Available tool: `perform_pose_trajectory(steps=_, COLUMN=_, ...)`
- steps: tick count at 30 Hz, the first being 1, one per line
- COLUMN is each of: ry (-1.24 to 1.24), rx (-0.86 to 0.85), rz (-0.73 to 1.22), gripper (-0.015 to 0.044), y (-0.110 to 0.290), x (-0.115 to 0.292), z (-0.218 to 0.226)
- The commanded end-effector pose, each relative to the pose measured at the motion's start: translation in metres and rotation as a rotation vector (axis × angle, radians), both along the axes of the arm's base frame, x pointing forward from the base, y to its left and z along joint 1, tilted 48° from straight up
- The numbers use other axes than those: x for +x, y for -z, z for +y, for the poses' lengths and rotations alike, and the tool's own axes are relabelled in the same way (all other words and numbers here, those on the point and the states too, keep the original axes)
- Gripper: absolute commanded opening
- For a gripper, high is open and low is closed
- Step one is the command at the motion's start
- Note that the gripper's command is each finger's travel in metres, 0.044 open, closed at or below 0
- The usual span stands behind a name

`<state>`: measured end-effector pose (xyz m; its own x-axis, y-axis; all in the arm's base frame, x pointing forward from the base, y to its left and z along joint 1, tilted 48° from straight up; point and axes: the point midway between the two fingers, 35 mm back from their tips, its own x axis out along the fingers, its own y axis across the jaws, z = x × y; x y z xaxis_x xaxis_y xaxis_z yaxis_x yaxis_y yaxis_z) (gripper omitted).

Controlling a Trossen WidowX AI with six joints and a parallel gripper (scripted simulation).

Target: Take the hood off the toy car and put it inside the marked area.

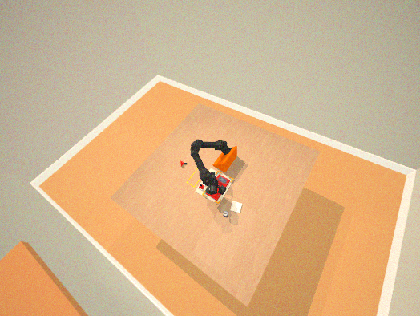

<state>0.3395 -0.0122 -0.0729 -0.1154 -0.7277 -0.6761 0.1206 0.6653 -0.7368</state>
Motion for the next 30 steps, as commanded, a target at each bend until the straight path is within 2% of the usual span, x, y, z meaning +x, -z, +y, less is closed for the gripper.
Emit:
perform_pose_trajectory(steps=1, ry=0.000, rx=0.000, rz=0.000, gripper=0.0335, y=-0.0002, x=0.0000, z=0.0003)
perform_pose_trajectory(steps=7, ry=0.000, rx=0.000, rz=0.000, gripper=0.0295, y=-0.0002, x=0.0000, z=0.0003)
perform_pose_trajectory(steps=18, ry=0.000, rx=0.000, rz=0.000, gripper=0.0006, y=-0.0037, x=0.0008, z=0.0043)
perform_pose_trajectory(steps=30, ry=0.000, rx=0.001, rz=0.000, gripper=0.0000, y=-0.0088, x=0.0018, z=0.0101)
